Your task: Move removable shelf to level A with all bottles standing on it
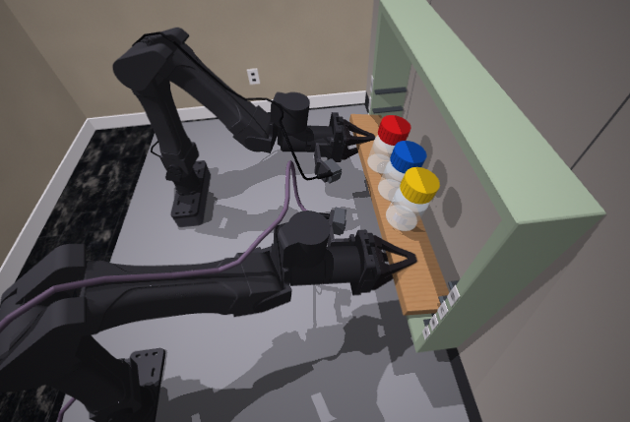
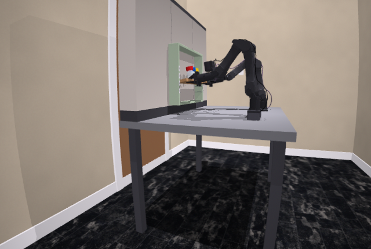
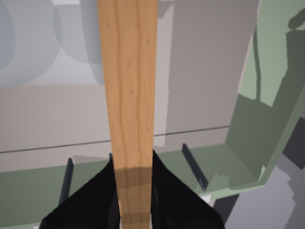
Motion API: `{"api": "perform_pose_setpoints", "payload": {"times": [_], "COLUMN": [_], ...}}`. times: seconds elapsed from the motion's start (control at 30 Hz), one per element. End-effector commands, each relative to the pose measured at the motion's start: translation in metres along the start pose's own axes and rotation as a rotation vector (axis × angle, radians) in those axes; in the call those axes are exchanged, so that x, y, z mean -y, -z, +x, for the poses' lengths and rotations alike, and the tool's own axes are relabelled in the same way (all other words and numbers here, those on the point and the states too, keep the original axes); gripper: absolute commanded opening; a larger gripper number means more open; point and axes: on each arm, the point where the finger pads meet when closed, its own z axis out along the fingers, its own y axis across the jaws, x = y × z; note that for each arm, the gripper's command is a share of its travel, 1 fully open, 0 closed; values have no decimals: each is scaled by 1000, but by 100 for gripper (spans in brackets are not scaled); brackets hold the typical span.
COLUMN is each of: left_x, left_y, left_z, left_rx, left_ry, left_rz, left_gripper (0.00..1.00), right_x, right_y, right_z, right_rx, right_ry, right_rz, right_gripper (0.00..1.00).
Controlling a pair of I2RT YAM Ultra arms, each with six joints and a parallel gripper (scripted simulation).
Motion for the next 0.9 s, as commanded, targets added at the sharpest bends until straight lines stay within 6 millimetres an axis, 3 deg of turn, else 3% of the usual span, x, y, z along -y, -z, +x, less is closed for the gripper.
{"api": "perform_pose_setpoints", "payload": {"times": [0.0, 0.87], "left_x": [-52, -41], "left_y": [13, 42], "left_z": [0, 0], "left_rx": [-1, -1], "left_ry": [11, 11], "left_rz": [-161, -161], "left_gripper": [0, 0], "right_x": [55, 45], "right_y": [15, 45], "right_z": [4, 4], "right_rx": [-14, -14], "right_ry": [-14, -14], "right_rz": [163, 163], "right_gripper": [0, 0]}}
